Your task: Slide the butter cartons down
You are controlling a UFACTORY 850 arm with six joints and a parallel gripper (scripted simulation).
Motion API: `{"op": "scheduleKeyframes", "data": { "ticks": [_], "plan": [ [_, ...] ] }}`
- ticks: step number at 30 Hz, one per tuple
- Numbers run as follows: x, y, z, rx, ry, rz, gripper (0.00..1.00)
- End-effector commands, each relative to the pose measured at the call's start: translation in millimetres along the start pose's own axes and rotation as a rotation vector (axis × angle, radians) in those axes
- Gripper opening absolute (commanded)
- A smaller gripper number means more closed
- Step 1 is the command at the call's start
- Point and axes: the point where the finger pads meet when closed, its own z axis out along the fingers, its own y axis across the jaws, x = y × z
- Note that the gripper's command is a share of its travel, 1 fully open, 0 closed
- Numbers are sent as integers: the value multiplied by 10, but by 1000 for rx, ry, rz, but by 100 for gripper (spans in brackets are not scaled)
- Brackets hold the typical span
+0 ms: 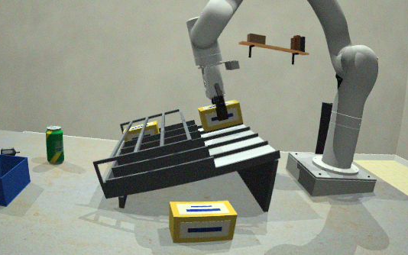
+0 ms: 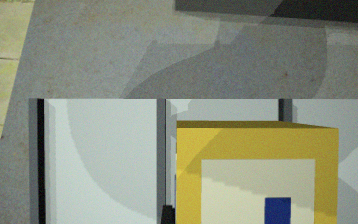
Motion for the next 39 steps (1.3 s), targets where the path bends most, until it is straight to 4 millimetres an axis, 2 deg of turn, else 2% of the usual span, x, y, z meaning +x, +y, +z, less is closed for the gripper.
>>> {"op": "scheduleKeyframes", "data": {
  "ticks": [1,39],
  "plan": [
    [-5,-2,-9,0,-2,0,0],
    [-6,-1,43,0,-2,0,0]
  ]
}}
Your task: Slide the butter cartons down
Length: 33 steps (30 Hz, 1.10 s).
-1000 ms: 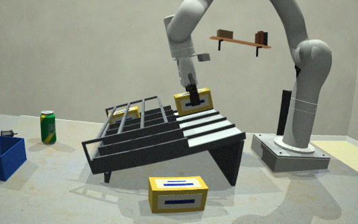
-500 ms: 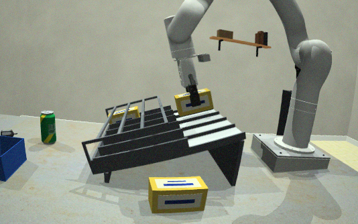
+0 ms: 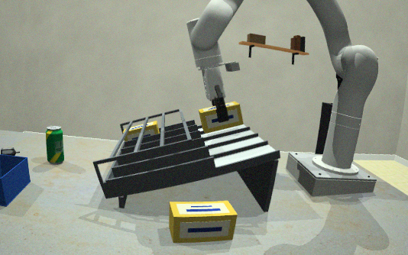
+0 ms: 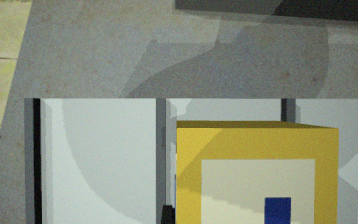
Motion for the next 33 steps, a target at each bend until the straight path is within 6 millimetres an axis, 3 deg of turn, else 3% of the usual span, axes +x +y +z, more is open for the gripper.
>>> {"op": "scheduleKeyframes", "data": {
  "ticks": [1,33],
  "plan": [
    [-6,-2,-9,0,-2,0,0],
    [-5,-3,38,0,-2,0,0]
  ]
}}
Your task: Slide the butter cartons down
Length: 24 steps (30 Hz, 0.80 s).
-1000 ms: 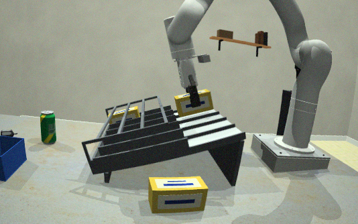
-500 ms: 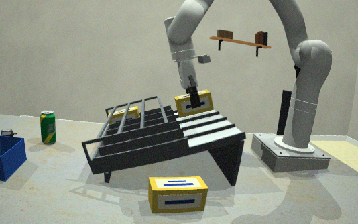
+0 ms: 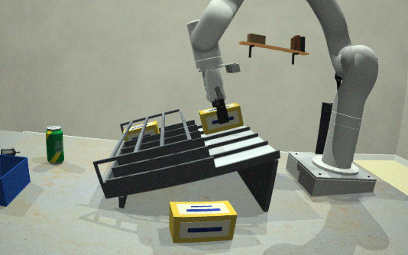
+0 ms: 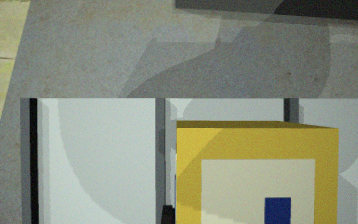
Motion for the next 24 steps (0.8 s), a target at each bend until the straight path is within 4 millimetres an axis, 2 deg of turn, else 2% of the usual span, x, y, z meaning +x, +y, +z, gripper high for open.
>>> {"op": "scheduleKeyframes", "data": {
  "ticks": [1,24],
  "plan": [
    [-6,-2,-9,0,-2,0,0],
    [2,-4,46,0,-2,0,0]
  ]
}}
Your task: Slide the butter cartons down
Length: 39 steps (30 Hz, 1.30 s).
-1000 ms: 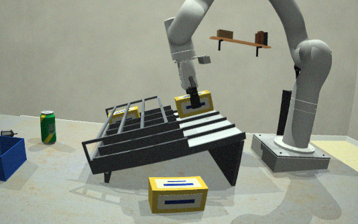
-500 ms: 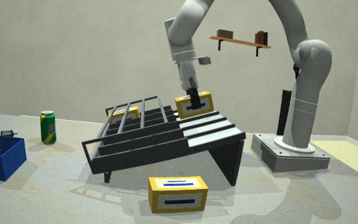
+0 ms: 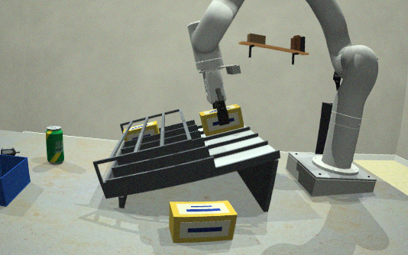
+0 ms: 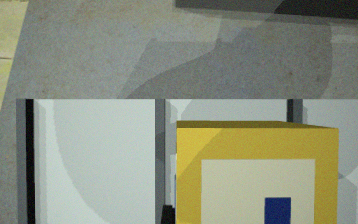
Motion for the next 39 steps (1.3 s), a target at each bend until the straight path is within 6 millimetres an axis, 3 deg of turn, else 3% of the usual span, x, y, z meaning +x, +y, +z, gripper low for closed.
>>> {"op": "scheduleKeyframes", "data": {
  "ticks": [1,39],
  "plan": [
    [-5,-3,-3,0,-2,0,0],
    [-8,3,44,0,-2,0,0]
  ]
}}
